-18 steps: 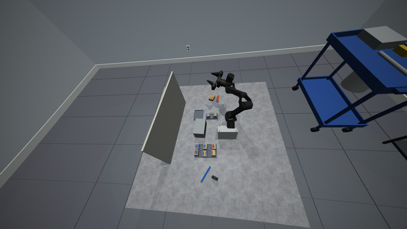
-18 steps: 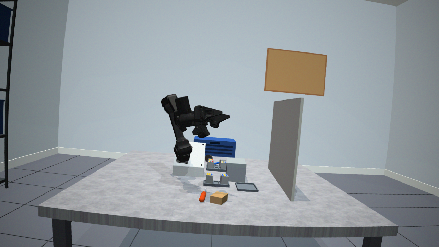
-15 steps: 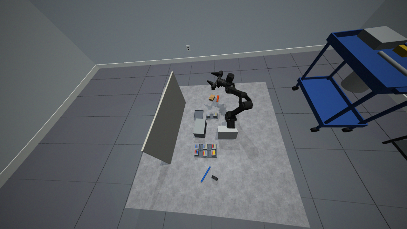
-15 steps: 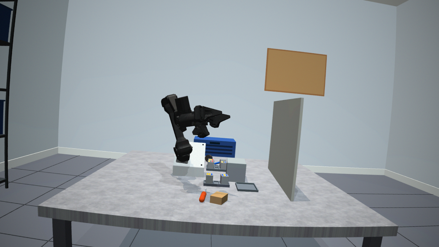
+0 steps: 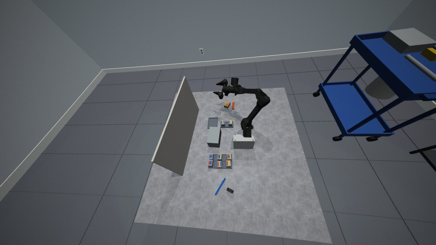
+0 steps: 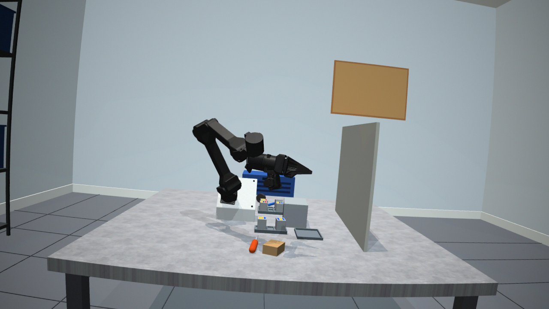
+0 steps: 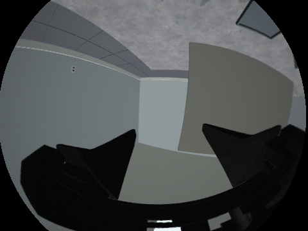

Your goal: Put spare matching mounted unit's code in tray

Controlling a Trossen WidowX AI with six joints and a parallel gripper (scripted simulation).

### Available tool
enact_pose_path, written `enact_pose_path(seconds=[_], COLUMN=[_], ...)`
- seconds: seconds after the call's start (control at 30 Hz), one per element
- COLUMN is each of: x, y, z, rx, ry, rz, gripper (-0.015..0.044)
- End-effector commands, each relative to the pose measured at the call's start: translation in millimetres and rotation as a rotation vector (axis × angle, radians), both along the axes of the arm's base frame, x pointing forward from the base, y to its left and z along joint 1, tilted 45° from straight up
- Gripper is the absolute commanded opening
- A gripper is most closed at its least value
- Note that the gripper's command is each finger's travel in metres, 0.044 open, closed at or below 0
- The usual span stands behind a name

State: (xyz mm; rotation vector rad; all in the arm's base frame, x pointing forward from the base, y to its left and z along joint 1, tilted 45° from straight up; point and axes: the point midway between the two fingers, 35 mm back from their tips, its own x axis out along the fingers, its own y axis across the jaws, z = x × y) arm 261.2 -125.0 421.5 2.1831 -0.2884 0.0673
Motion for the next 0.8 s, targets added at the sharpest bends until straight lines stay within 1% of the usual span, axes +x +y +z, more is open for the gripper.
enact_pose_path(seconds=[0.0,0.1,0.2,0.27,0.37,0.47,0.57,0.67,0.77], x=[40,75,103,118,134,139,136,128,117], y=[-1,7,25,42,73,107,142,176,209], z=[-29,-65,-105,-132,-174,-212,-245,-270,-288], rx=[-0.033,-0.104,-0.219,-0.324,-0.529,-0.785,-1.088,-1.435,-1.823], ry=[0.190,0.398,0.620,0.774,1.012,1.234,1.429,1.591,1.712], rz=[-0.002,0.020,0.071,0.122,0.228,0.362,0.521,0.698,0.886], gripper=[0.0440,0.0440,0.0440,0.0440,0.0440,0.0440,0.0440,0.0440,0.0440])
